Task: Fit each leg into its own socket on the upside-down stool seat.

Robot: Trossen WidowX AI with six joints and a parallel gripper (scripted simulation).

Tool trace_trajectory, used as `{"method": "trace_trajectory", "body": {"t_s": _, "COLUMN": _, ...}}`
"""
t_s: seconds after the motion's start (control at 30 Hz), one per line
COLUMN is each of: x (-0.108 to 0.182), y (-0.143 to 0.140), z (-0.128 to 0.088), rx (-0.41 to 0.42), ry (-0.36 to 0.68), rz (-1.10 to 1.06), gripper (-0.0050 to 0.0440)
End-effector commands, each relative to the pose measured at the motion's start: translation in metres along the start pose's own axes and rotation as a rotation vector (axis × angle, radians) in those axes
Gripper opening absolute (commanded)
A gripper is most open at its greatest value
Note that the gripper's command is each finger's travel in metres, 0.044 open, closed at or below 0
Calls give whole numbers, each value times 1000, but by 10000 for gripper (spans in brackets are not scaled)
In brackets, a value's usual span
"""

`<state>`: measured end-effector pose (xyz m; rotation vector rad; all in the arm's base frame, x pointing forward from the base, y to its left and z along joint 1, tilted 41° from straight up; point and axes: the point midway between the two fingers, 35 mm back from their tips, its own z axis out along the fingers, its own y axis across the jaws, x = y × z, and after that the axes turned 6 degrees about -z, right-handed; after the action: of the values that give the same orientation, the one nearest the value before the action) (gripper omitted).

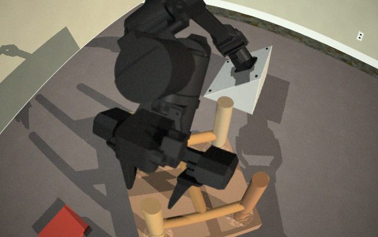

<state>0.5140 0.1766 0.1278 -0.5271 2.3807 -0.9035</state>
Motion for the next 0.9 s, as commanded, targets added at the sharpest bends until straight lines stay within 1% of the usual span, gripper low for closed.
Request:
{"method": "trace_trajectory", "body": {"t_s": 0.0, "x": -1, "y": 0, "z": -1, "rx": 1, "ry": -2, "rz": 0, "gripper": 384}}
{"method": "trace_trajectory", "body": {"t_s": 0.07, "x": -7, "y": -1, "z": -10, "rx": 1, "ry": -16, "rz": 0, "gripper": 432}}
{"method": "trace_trajectory", "body": {"t_s": 0.1, "x": -11, "y": -1, "z": -16, "rx": 1, "ry": -25, "rz": 0, "gripper": 440}}
{"method": "trace_trajectory", "body": {"t_s": 0.17, "x": -11, "y": -1, "z": -16, "rx": 1, "ry": -25, "rz": 0, "gripper": 440}}
{"method": "trace_trajectory", "body": {"t_s": 0.3, "x": -28, "y": -3, "z": -48, "rx": 1, "ry": -75, "rz": 2, "gripper": 440}}
{"method": "trace_trajectory", "body": {"t_s": 0.4, "x": -29, "y": -3, "z": -50, "rx": 1, "ry": -78, "rz": 2, "gripper": 440}}
{"method": "trace_trajectory", "body": {"t_s": 0.43, "x": -27, "y": -5, "z": -48, "rx": -2, "ry": -75, "rz": 7, "gripper": 440}}
{"method": "trace_trajectory", "body": {"t_s": 0.47, "x": -23, "y": -3, "z": -53, "rx": -5, "ry": -73, "rz": 7, "gripper": 440}}
{"method": "trace_trajectory", "body": {"t_s": 0.67, "x": 22, "y": 18, "z": -100, "rx": -29, "ry": -43, "rz": 8, "gripper": 440}}
{"method": "trace_trajectory", "body": {"t_s": 0.73, "x": 22, "y": 18, "z": -100, "rx": -29, "ry": -43, "rz": 8, "gripper": 440}}
{"method": "trace_trajectory", "body": {"t_s": 0.87, "x": 63, "y": 27, "z": -128, "rx": -35, "ry": -25, "rz": 7, "gripper": 440}}
